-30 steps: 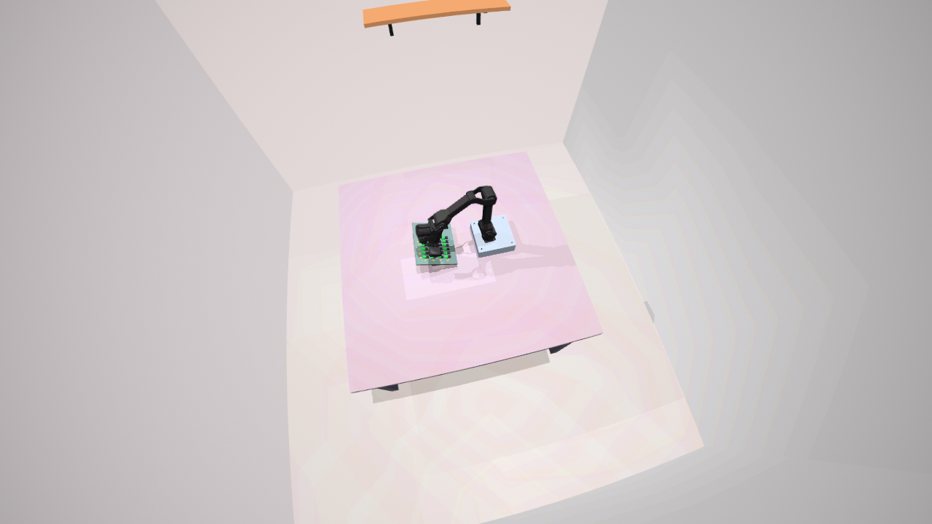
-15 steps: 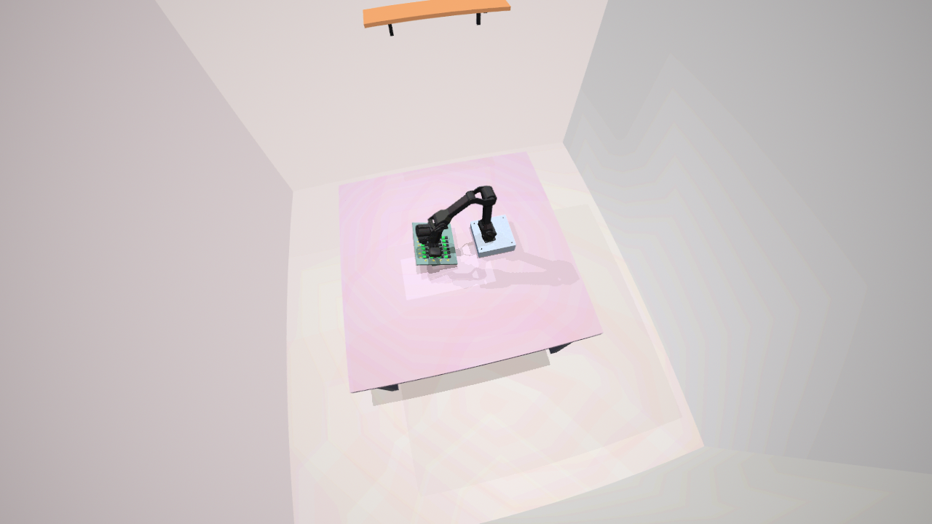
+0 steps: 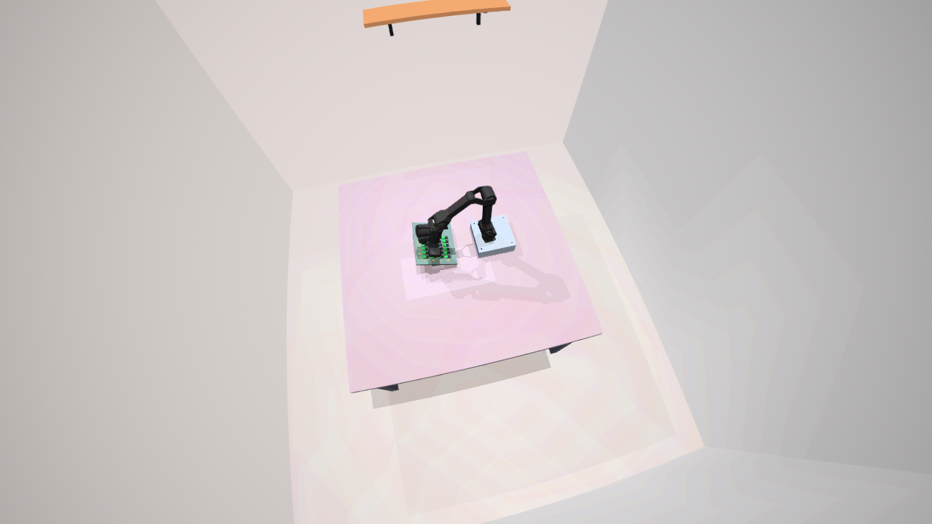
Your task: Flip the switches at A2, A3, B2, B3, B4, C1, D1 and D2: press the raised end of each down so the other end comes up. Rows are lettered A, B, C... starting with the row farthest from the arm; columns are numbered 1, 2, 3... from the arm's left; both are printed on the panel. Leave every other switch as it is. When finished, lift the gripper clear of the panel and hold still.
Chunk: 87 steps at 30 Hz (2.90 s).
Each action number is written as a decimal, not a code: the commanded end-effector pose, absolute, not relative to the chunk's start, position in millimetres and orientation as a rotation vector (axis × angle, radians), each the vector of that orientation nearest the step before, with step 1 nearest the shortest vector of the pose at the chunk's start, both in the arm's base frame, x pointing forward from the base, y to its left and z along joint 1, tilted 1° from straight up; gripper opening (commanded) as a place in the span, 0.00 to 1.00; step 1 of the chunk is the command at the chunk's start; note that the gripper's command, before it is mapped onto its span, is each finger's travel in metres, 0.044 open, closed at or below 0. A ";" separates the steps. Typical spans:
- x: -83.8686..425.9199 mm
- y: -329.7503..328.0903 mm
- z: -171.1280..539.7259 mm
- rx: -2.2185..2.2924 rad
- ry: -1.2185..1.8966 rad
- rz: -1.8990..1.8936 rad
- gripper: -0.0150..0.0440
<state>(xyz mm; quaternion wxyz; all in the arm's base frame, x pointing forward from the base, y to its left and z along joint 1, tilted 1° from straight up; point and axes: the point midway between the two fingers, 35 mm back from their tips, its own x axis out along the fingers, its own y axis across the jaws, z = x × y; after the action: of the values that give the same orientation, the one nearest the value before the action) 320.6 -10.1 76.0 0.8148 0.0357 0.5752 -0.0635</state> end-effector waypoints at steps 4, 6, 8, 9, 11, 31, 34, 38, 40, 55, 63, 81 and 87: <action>320.5 -9.5 72.3 0.072 1.237 -0.128 0.25; 320.6 -9.5 72.0 0.072 1.237 -0.128 0.25; 320.7 -9.6 71.8 0.072 1.237 -0.128 0.25; 320.7 -9.6 71.7 0.072 1.237 -0.128 0.25; 320.8 -9.6 71.4 0.072 1.237 -0.128 0.25; 294.9 -29.8 131.3 0.069 1.214 -0.130 0.25; 305.7 -31.8 104.1 0.070 1.235 -0.129 0.25; 306.6 -32.0 101.5 0.070 1.237 -0.129 0.25; 307.0 -32.0 100.3 0.070 1.237 -0.129 0.25; 314.0 -33.3 81.3 0.070 1.237 -0.129 0.25; 314.8 -33.5 79.0 0.070 1.237 -0.129 0.25; 314.8 -33.5 79.0 0.070 1.237 -0.129 0.25; 314.8 -33.5 79.0 0.070 1.237 -0.129 0.25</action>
<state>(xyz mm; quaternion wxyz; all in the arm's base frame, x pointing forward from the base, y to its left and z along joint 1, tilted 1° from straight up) 314.9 -34.1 80.8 0.8135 0.0340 0.5769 -0.0642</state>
